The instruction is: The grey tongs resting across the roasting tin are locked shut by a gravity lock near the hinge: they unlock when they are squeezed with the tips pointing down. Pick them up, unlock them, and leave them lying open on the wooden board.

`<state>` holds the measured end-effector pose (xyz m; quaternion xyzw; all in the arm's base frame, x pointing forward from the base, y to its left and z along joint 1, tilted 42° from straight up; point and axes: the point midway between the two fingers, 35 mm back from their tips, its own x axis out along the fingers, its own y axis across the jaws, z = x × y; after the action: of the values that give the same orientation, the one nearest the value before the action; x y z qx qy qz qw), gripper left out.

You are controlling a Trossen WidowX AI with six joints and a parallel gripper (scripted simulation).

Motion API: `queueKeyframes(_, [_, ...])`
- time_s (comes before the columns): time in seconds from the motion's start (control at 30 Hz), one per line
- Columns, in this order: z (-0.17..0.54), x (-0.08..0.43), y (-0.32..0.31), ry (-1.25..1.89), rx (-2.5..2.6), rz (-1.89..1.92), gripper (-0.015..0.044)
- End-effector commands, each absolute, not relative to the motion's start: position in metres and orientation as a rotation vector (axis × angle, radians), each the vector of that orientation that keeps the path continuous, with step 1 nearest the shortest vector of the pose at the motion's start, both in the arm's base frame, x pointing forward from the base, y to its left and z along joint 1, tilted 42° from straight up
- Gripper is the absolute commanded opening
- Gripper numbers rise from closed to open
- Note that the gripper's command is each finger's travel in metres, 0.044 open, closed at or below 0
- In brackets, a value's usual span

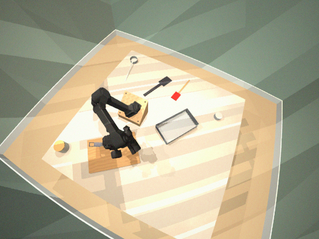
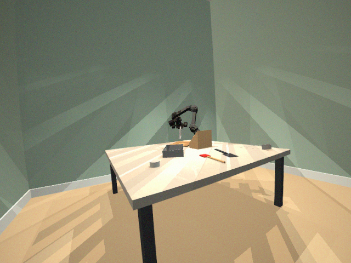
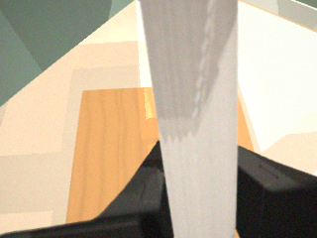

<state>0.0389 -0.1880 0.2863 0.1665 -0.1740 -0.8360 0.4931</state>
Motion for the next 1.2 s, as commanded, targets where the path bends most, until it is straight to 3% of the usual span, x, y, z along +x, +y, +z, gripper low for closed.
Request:
queueKeyframes(0.0, [0.288, 0.039, -0.188, -0.429, 0.397, -2.025, -0.0150])
queueKeyframes(0.57, [0.285, 0.036, -0.188, -0.413, 0.413, -2.044, -0.0150])
queueKeyframes(1.17, [0.253, 0.010, -0.188, -0.138, 0.755, -2.240, -0.0150])
